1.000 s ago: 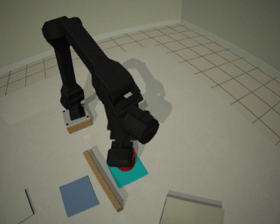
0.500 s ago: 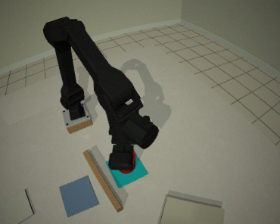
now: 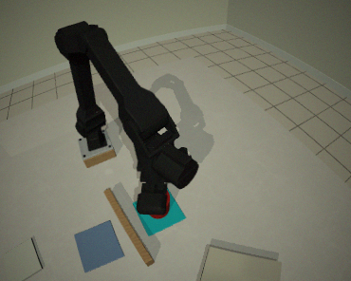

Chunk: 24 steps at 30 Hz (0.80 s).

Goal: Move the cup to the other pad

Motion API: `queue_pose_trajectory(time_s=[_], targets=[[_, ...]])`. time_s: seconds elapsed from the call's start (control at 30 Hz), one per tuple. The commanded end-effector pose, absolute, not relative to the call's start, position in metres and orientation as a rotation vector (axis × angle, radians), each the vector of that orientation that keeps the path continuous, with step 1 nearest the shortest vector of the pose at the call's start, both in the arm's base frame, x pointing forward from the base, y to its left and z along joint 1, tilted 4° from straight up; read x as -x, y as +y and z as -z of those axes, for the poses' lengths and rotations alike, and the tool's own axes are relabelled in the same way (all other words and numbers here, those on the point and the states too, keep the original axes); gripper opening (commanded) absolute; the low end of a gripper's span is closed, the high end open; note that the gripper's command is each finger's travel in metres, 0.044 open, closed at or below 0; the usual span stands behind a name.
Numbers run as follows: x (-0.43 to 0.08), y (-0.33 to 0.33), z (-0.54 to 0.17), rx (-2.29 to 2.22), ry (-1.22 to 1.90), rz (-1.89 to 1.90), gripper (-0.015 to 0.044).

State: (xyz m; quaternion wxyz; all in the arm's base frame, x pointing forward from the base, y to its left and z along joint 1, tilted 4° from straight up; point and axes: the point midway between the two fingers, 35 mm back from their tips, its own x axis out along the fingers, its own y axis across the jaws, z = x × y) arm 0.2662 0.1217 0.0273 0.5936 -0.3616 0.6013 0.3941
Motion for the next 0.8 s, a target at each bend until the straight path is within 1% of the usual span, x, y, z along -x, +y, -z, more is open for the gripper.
queue_pose_trajectory(time_s=[0.0,0.1,0.27,0.77], targets=[[-0.2665,0.1218,-0.0276,0.841,1.397,-0.916,0.0000],[-0.2665,0.1218,-0.0276,0.841,1.397,-0.916,0.0000],[-0.2665,0.1218,-0.0276,0.841,1.397,-0.916,0.0128],[-0.2677,0.1218,-0.0362,0.839,1.398,-0.916,0.0128]])
